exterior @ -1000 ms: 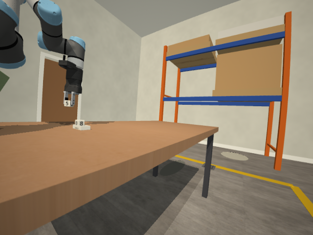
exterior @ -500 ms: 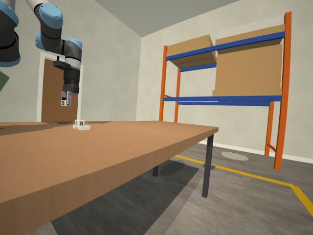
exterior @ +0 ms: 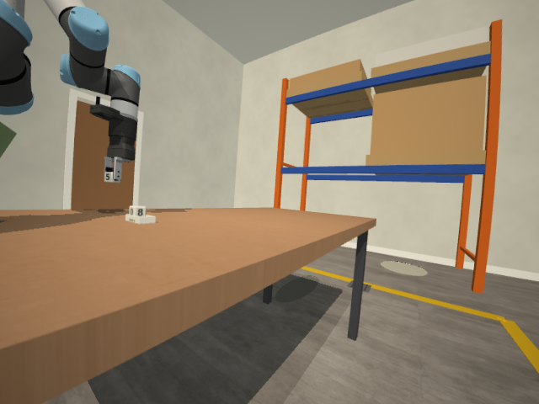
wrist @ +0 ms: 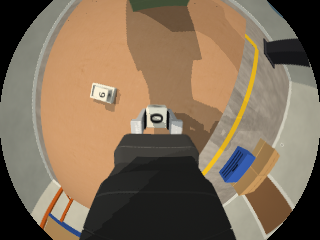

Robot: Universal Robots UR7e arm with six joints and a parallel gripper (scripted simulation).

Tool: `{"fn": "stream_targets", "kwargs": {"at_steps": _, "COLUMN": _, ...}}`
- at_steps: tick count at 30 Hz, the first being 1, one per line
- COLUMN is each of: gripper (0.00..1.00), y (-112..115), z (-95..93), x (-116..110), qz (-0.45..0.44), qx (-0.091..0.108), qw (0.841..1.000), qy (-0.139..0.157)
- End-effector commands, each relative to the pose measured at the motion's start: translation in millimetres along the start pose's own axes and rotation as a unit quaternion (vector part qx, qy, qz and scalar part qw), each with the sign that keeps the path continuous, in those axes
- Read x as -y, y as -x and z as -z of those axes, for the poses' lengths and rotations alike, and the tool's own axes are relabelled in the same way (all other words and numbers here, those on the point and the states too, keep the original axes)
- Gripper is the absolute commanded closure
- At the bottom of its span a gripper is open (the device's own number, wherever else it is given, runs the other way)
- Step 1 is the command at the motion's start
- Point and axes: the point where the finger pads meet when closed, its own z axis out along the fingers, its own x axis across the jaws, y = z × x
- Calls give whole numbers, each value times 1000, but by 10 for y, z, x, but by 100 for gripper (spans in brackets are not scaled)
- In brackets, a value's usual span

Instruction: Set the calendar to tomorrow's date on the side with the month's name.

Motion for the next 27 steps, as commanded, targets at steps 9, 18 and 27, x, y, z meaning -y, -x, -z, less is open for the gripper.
{"fn": "stream_targets", "kwargs": {"at_steps": 9, "gripper": 43, "y": -1, "z": -1, "x": -18, "qz": 1, "qx": 0, "qw": 1000, "qy": 1}}
{"fn": "stream_targets", "kwargs": {"at_steps": 18, "gripper": 43, "y": -10, "z": -53, "x": 1, "qz": 1, "qx": 0, "qw": 1000, "qy": -1}}
{"fn": "stream_targets", "kwargs": {"at_steps": 27, "gripper": 43, "y": -14, "z": -192, "x": 7, "qz": 0, "qx": -1, "qw": 1000, "qy": -2}}
